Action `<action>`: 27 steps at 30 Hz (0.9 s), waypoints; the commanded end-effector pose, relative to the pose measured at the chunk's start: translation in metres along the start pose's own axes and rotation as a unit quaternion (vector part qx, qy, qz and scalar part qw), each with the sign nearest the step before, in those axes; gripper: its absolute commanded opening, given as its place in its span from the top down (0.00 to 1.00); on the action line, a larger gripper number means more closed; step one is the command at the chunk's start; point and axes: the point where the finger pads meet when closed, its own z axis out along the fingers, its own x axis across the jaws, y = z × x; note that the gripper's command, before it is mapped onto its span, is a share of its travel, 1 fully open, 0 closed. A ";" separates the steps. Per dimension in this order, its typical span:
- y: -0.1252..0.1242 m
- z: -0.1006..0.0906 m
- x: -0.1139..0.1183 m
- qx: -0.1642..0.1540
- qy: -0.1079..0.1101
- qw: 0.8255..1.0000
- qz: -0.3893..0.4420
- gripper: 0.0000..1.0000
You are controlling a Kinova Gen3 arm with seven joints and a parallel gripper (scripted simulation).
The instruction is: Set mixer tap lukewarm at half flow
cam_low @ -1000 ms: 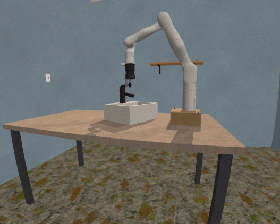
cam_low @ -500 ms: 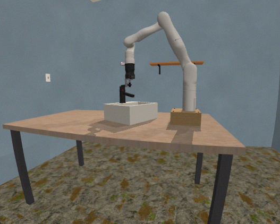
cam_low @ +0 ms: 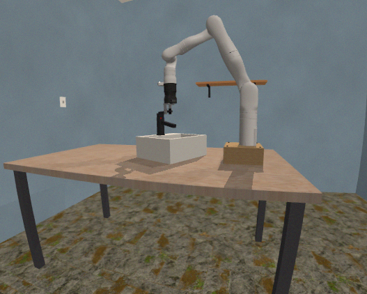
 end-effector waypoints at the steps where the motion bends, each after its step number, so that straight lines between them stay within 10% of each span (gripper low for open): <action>1: -0.004 -0.012 -0.001 0.010 -0.003 1.000 -0.002 1.00; 27: -0.005 -0.015 -0.001 0.010 -0.003 1.000 -0.002 1.00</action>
